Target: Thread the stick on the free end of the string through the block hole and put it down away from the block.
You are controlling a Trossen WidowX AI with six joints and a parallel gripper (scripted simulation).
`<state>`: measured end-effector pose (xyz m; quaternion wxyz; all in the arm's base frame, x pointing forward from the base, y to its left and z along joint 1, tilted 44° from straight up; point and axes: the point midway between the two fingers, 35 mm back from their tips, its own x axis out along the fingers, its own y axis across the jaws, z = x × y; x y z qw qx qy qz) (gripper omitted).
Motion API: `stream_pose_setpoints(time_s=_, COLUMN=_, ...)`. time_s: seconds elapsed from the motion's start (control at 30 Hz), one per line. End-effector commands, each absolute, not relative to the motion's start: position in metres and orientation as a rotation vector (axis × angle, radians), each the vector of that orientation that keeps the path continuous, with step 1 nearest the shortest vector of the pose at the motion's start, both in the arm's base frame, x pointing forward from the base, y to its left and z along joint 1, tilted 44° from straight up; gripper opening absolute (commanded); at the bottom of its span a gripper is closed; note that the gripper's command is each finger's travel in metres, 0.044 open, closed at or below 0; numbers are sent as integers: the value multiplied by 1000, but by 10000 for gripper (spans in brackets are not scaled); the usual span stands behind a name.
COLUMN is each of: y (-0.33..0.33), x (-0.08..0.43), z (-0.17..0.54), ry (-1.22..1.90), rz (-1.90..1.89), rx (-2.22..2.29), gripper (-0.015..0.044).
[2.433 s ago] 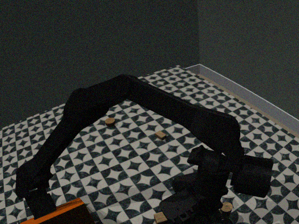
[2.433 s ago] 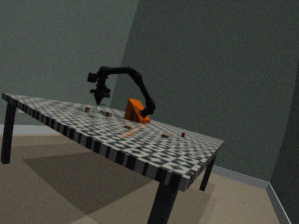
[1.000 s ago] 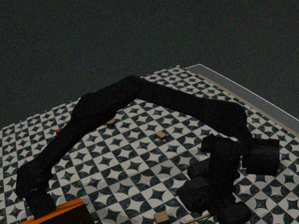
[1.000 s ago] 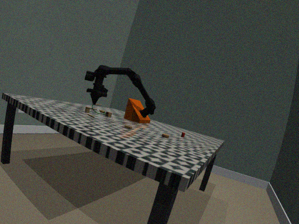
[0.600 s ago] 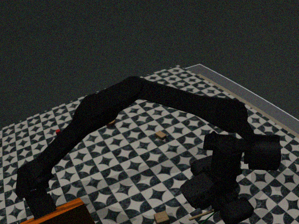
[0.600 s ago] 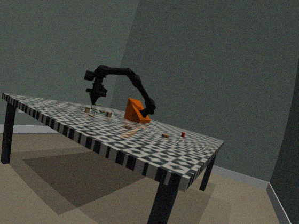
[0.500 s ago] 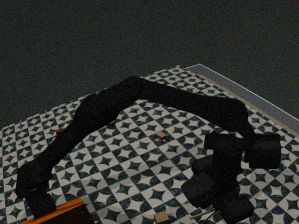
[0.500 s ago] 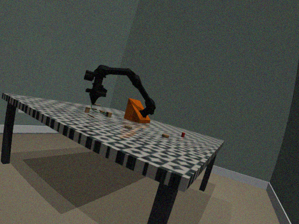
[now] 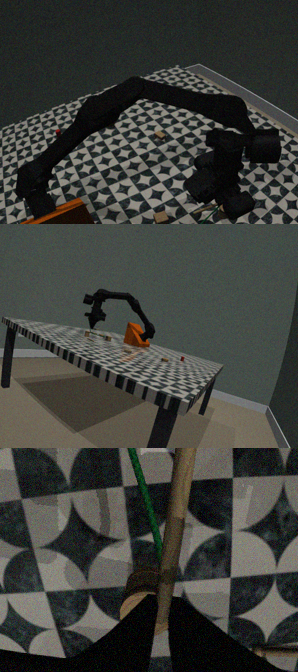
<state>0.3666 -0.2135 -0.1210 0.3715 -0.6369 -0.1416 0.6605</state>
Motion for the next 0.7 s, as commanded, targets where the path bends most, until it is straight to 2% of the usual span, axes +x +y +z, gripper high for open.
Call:
stream_pose_setpoints(time_s=0.0, y=-211, x=373, z=-120, ry=-361, rz=1677, rx=-1640, gripper=0)
stream_pose_setpoints(time_s=0.67, y=-196, x=378, z=-121, ry=-359, rz=1668, rx=-1645, gripper=0)
